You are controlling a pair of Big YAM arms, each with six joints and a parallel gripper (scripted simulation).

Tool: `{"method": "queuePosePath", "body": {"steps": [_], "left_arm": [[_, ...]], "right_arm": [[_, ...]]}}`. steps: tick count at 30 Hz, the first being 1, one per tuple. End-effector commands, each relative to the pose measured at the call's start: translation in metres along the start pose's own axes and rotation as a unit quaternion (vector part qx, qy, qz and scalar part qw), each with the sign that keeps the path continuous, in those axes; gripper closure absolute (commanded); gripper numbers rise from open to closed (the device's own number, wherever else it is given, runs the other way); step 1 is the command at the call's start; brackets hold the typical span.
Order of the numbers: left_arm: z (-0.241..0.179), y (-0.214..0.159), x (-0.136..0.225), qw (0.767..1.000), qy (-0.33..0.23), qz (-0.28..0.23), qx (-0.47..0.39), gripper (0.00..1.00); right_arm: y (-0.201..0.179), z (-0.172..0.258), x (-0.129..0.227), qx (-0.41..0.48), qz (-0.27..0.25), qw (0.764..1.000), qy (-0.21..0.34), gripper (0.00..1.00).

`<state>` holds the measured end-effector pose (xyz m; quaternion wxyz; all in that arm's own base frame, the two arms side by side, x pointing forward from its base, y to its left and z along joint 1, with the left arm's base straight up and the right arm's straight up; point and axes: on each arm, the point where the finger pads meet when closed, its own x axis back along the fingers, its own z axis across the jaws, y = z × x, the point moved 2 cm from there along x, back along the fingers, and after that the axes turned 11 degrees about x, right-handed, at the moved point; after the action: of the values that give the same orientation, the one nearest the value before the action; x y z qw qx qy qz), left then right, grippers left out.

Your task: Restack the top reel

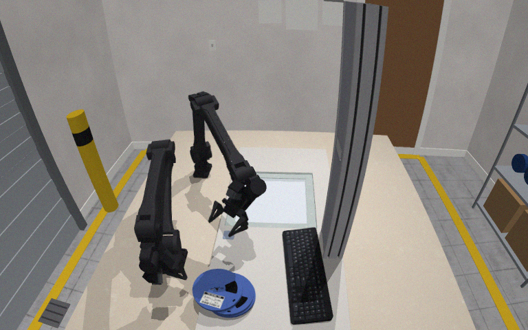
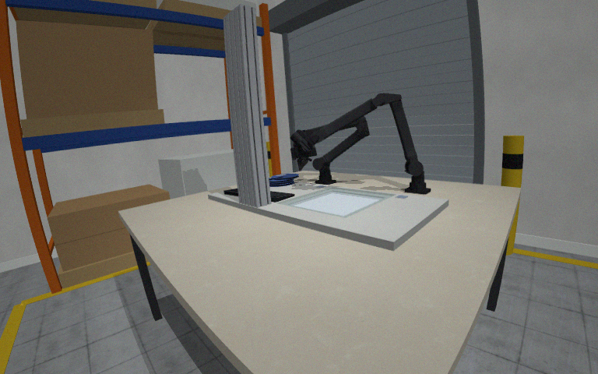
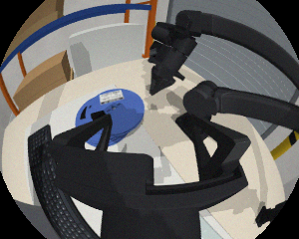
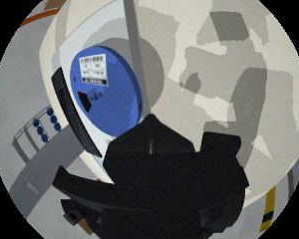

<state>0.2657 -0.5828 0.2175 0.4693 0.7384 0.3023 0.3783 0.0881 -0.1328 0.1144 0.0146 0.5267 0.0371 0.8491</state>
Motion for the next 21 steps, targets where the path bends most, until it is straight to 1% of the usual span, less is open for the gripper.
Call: {"method": "queuePosePath", "body": {"steps": [1, 7, 10, 21], "left_arm": [[0.012, 0.038, 0.007, 0.999, 0.008, -0.020, -0.027, 0.00], [0.011, 0.038, 0.006, 0.999, 0.008, -0.019, -0.024, 0.00], [0.011, 0.038, 0.006, 0.999, 0.008, -0.019, -0.024, 0.00], [0.011, 0.038, 0.006, 0.999, 0.008, -0.019, -0.024, 0.00]], "right_arm": [[0.001, 0.002, -0.013, 0.004, 0.003, 1.000, 0.001, 1.00], [0.004, 0.004, -0.024, 0.006, 0.000, 1.000, 0.001, 1.00], [0.010, 0.009, -0.018, 0.010, -0.009, 1.000, 0.004, 1.00], [0.010, 0.009, -0.017, 0.010, -0.010, 1.000, 0.005, 1.00]]}}
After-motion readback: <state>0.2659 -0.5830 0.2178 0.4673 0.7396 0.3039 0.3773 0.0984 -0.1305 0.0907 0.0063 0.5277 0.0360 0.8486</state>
